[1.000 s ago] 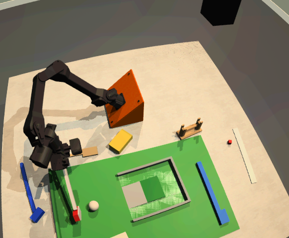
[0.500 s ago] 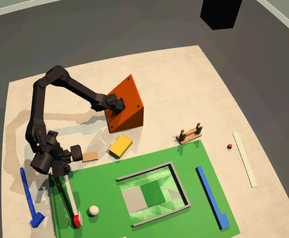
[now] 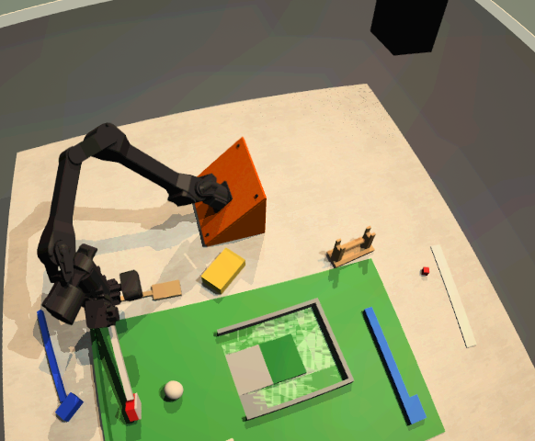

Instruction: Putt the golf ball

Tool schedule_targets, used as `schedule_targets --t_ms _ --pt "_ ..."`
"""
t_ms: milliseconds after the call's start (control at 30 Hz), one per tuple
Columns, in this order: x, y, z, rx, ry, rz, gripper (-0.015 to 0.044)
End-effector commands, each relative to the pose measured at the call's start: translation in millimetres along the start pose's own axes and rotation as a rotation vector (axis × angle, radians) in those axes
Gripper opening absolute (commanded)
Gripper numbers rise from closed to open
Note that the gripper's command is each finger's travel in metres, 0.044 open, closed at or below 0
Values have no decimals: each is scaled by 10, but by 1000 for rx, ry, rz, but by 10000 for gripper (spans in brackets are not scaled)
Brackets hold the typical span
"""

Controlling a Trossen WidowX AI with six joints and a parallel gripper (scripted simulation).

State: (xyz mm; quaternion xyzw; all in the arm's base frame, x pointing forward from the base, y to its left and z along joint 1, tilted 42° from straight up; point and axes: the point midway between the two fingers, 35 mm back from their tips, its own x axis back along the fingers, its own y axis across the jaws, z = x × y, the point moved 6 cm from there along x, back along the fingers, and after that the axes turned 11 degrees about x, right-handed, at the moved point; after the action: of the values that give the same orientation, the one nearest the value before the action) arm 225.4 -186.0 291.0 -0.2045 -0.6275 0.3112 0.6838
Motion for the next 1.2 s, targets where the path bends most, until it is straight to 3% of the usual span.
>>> schedule_targets --t_ms 0,300,633,833,1167 --pt "-6 -62 -17 5 -13 -5 0" --pt "-5 47 -35 2 -4 -6 0" --pt "-2 1282 -261 8 -12 -15 0" --pt "44 1302 -265 8 -12 -16 0" --pt "478 1295 -271 9 -12 -19 0"
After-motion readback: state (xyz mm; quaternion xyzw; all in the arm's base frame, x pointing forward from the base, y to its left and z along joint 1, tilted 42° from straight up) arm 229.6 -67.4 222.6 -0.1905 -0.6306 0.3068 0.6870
